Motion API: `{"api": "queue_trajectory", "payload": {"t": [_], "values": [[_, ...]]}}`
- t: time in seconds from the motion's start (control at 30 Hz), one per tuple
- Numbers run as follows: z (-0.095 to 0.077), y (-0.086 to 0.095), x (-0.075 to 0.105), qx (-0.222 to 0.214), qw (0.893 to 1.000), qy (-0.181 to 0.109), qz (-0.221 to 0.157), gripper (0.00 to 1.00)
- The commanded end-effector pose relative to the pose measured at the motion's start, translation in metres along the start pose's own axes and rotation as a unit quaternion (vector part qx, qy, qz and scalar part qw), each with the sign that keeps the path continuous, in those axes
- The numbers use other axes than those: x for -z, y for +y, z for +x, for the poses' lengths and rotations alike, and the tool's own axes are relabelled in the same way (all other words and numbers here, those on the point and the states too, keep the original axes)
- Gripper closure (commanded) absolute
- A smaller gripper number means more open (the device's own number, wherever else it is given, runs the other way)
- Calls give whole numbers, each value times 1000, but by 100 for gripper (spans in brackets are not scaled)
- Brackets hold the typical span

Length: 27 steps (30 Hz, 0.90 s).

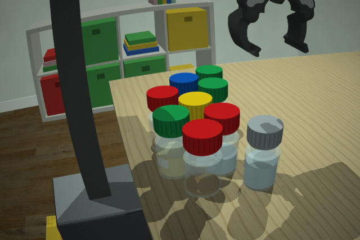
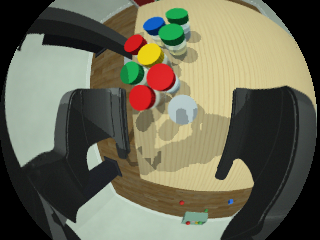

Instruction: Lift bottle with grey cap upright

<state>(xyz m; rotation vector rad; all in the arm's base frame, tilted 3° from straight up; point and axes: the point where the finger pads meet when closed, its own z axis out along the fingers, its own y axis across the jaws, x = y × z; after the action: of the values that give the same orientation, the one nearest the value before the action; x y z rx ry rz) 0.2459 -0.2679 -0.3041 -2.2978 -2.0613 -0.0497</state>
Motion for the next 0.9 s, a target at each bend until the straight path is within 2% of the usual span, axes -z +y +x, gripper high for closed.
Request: {"api": "queue_trajectory", "payload": {"t": [0.0, 0.03, 0.27, 0.6, 0.83, 0.87], "values": [[-2, 3, -8, 7, 1000, -4, -9, 55], [-2, 4, -14, 6, 1000, -4, -9, 55], [-2, 4, -14, 6, 1000, -4, -9, 55], [1, -6, -76, 12, 1000, -4, 0, 55], [1, -6, -76, 12, 1000, -4, 0, 55], [1, -8, -81, 10, 1000, -4, 4, 55]]}}
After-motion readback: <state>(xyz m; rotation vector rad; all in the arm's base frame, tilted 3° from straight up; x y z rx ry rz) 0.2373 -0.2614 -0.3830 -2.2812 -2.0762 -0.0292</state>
